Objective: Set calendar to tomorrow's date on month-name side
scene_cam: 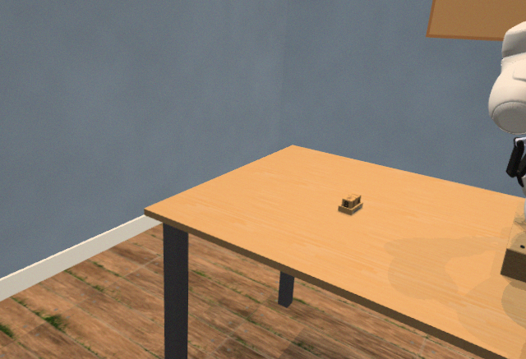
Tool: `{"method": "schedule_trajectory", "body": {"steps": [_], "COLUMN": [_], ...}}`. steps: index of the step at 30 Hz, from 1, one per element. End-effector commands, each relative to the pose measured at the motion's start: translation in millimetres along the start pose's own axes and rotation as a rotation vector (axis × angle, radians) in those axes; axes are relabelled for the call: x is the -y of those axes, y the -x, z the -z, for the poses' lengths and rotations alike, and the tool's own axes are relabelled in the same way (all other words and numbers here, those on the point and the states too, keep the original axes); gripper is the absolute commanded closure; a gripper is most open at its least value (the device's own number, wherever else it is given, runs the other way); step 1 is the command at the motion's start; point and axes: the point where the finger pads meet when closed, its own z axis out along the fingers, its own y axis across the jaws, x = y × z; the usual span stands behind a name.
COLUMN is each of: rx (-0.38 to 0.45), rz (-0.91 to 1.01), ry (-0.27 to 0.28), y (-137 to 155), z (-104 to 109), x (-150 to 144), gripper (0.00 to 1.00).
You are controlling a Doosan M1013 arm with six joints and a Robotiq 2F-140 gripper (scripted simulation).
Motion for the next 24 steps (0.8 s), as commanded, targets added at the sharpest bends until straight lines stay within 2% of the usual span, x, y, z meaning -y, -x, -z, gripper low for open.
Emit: {"method": "schedule_trajectory", "body": {"steps": [1, 18, 20, 23, 24], "rx": [0.0, 0.0, 0.004, 0.026, 0.026], "rz": [0.0, 0.0, -0.013, -0.082, -0.082], "ry": [0.0, -0.001, -0.014, -0.083, -0.083], "y": [0, 0, -4, -25, -25], "z": [0, 0, 6, 36, 36], "x": [0, 0, 9, 58, 58], "gripper": [0.0, 0.0, 0.0, 0.0, 0.0]}}
